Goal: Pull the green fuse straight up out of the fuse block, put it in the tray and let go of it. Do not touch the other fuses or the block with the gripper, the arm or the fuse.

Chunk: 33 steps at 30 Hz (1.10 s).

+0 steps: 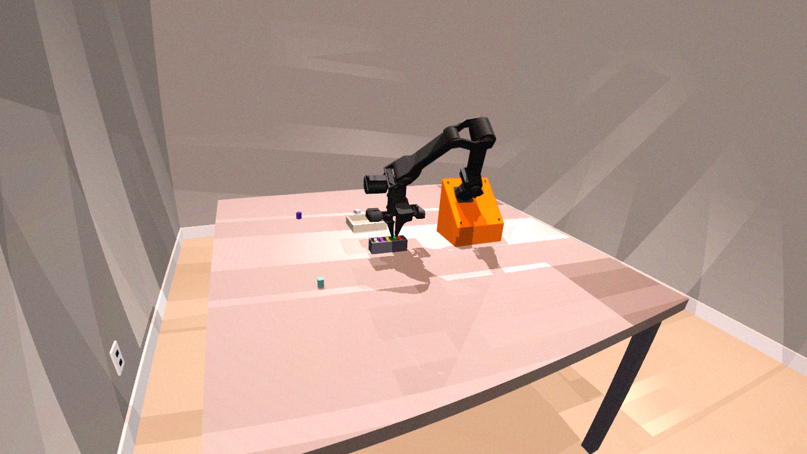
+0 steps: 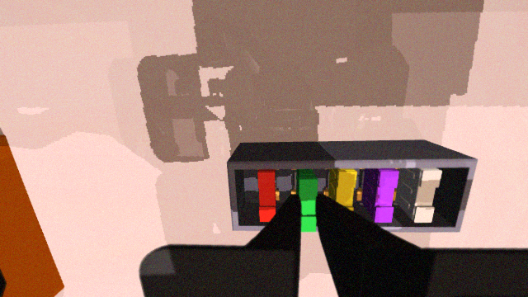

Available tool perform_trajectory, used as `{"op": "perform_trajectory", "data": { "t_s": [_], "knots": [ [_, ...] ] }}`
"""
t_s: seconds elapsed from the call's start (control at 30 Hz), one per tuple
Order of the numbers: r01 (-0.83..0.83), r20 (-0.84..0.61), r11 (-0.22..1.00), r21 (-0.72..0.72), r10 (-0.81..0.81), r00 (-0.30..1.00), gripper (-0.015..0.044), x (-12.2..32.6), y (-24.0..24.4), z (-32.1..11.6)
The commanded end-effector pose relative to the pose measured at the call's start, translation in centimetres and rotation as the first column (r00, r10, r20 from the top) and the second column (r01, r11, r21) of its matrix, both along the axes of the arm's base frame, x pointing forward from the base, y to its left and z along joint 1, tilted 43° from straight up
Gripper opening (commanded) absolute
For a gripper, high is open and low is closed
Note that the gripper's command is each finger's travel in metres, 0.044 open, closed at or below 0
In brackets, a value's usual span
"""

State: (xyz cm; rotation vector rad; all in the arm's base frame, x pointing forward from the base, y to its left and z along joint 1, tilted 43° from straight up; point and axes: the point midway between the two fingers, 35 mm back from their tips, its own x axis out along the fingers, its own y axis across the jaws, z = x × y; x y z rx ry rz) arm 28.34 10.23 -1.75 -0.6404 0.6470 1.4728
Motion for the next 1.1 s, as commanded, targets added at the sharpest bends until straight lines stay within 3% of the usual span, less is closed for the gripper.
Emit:
{"op": "perform_trajectory", "data": {
  "t_s": [0.0,1.07],
  "knots": [
    [-0.001,0.005,1.0,0.0,0.001,1.0,0.0,0.1,-0.2,0.2],
    [0.0,0.003,1.0,0.001,0.0,1.0,0.0,0.1,-1.2,1.4]
  ]
}}
